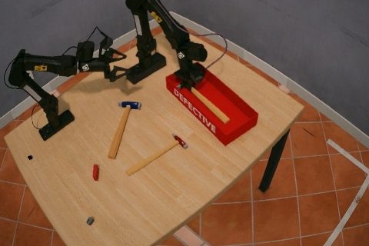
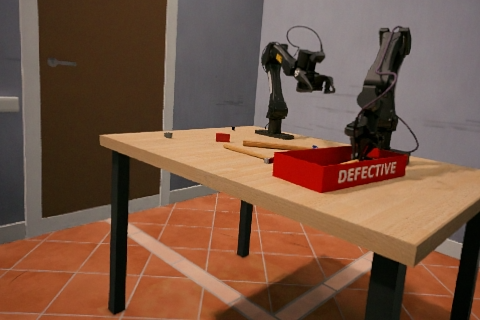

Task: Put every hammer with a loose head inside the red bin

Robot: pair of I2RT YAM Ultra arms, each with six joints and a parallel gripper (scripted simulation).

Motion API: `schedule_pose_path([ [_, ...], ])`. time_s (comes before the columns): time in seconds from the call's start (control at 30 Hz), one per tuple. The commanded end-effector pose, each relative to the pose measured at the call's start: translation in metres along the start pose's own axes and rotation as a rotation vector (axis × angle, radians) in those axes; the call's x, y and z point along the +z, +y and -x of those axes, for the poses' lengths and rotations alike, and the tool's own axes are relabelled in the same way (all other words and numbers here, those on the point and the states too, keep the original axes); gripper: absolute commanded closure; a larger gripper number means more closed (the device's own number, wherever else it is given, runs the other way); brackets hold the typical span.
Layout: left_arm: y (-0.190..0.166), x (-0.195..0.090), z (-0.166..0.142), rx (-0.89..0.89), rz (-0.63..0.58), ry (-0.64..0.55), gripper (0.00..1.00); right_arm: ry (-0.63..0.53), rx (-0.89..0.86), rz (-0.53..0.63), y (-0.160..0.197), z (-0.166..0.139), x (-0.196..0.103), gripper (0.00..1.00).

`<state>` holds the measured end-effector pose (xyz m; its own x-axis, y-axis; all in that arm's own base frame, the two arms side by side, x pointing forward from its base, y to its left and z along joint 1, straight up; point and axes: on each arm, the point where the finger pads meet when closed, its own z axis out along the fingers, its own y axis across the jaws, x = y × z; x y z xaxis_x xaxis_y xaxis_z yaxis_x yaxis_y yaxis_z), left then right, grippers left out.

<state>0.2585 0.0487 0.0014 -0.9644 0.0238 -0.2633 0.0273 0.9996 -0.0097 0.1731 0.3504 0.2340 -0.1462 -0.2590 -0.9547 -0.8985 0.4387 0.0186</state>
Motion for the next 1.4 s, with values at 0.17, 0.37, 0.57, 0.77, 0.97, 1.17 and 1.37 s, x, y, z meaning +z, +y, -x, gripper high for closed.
schedule_pose_path([
  [0.17, 0.004, -0.003, 0.017, -0.001, 0.016, -0.064, 0.9, -0.007, 0.007, -0.008, -0.002, 0.002, 0.0, 0.0],
  [0.37, 0.003, 0.006, 0.007, -0.002, 0.011, -0.044, 0.9, -0.007, 0.007, -0.008, -0.002, 0.002, 0.0, 0.0],
  [0.57, 0.003, 0.006, 0.008, -0.001, 0.014, -0.058, 0.9, -0.007, 0.007, -0.008, -0.002, 0.002, 0.0, 0.0],
  [0.77, 0.002, 0.007, 0.005, -0.001, 0.014, -0.056, 0.9, -0.007, 0.007, -0.008, -0.002, 0.002, 0.0, 0.0],
  [0.97, 0.001, 0.01, 0.001, -0.001, 0.013, -0.053, 0.9, -0.007, 0.007, -0.008, -0.002, 0.002, 0.0, 0.0],
  [1.17, 0.001, 0.013, -0.002, -0.001, 0.013, -0.053, 0.9, -0.007, 0.007, -0.008, -0.002, 0.002, 0.0, 0.0],
  [1.37, 0.001, 0.014, -0.003, -0.001, 0.013, -0.053, 0.9, -0.007, 0.007, -0.008, -0.002, 0.002, 0.0, 0.0],
])
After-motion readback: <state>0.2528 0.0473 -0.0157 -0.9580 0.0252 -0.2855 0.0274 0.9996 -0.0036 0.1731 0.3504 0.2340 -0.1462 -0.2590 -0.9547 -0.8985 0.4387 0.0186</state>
